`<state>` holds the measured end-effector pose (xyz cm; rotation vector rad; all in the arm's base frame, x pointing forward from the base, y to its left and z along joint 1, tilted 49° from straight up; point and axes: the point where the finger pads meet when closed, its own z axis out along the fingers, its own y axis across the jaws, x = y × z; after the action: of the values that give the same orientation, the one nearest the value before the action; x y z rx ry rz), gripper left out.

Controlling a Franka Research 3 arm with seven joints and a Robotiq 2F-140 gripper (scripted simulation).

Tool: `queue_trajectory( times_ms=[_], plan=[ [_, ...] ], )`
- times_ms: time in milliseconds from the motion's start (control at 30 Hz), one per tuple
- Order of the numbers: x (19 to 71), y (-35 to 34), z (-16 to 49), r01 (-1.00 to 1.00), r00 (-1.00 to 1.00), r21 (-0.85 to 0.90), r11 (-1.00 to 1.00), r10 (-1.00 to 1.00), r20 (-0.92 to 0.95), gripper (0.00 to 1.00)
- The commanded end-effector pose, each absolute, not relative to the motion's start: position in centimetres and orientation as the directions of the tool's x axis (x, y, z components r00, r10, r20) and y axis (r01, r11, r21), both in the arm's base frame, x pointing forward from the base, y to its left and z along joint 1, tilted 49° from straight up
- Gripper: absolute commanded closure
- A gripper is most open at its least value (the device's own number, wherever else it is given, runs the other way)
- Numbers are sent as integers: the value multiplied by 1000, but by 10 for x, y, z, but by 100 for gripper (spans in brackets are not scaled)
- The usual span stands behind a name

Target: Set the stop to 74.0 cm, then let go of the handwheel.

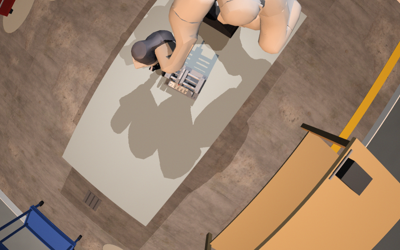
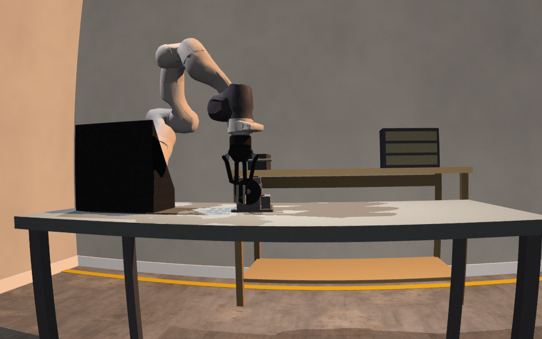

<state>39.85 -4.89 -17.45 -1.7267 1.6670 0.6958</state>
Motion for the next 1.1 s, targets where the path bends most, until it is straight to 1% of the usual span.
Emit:
queue_trajectory(
  times_ms=[0,1067],
  plan=[
    [405,-45,-178,-997,52,-76,7,-664,-746,96],
    [441,-47,-173,-997,52,-76,7,-664,-746,96]
  ],
)
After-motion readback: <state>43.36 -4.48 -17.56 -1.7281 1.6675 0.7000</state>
